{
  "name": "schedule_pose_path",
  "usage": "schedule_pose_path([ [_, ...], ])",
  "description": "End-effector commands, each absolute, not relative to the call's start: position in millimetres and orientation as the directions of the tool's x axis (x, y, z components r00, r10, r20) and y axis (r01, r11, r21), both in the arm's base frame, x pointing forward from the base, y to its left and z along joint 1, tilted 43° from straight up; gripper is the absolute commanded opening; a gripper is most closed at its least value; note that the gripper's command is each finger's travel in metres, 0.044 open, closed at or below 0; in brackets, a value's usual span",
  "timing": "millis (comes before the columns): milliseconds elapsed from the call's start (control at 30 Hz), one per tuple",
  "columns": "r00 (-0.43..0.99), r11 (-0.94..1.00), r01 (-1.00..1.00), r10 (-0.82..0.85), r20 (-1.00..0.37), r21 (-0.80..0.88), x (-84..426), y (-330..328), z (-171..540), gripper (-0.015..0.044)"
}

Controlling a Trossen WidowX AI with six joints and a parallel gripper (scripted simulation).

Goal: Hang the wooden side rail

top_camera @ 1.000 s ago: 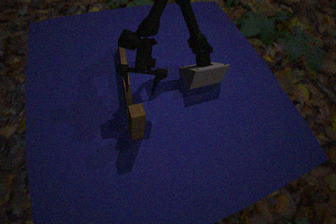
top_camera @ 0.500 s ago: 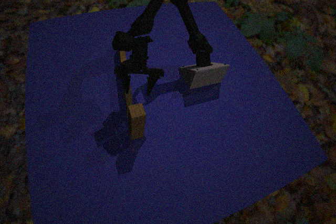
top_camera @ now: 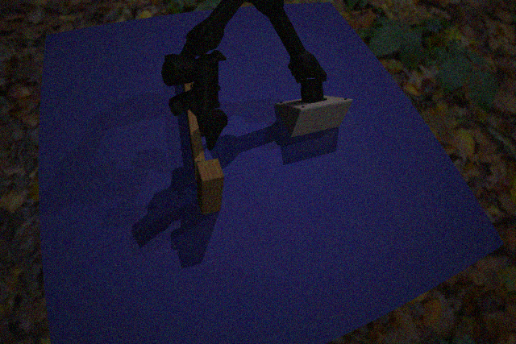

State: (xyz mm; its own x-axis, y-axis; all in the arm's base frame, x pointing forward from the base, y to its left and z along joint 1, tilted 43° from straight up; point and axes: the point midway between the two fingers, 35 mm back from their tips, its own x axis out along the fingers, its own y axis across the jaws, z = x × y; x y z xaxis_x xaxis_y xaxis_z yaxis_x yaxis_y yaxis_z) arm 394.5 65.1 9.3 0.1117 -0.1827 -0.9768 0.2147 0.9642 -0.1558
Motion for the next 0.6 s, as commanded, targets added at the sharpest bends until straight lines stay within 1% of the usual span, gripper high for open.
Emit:
schedule_pose_path([
  [0,-0.024,0.509,0.821,-0.422,-0.906,-0.259,398.4,54.3,19.7,0.044],
  [100,-0.046,0.371,0.895,-0.476,-0.878,-0.248,399.6,51.9,25.0,0.044],
  [267,-0.071,0.136,0.976,-0.545,-0.835,-0.171,401.4,48.9,32.9,0.044],
  [433,-0.09,-0.08,0.996,-0.617,-0.782,-0.051,403.6,46.2,42.4,0.044],
  [567,-0.096,-0.238,0.968,-0.656,-0.749,0.084,405.1,44.9,48.1,0.044],
])
